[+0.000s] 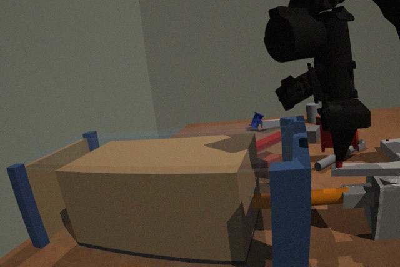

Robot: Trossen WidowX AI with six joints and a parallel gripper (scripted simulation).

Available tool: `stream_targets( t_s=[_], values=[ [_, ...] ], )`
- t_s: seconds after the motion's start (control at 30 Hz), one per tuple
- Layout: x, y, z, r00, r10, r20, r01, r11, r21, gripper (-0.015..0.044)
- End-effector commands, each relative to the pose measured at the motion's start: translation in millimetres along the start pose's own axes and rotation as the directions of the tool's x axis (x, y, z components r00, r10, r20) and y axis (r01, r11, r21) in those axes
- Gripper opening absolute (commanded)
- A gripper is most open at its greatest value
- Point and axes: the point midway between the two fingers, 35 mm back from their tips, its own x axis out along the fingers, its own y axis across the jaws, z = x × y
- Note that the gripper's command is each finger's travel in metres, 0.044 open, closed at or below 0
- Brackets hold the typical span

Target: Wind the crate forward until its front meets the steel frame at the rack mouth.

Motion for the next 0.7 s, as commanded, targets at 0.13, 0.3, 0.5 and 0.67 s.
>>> stream_targets(
  t_s=[0.13,0.3,0.5,0.67],
  values=[
    [0,26,-1,0.999,0.042,0.009,-0.042,0.999,-0.015,0.0],
    [-1,31,-1,0.999,0.043,0.009,-0.042,0.999,-0.015,0.0],
    [-1,37,-2,0.999,0.043,0.009,-0.043,0.999,-0.015,0.0],
    [-1,42,-4,0.999,0.044,0.008,-0.043,0.999,-0.015,0.0]
  ],
)
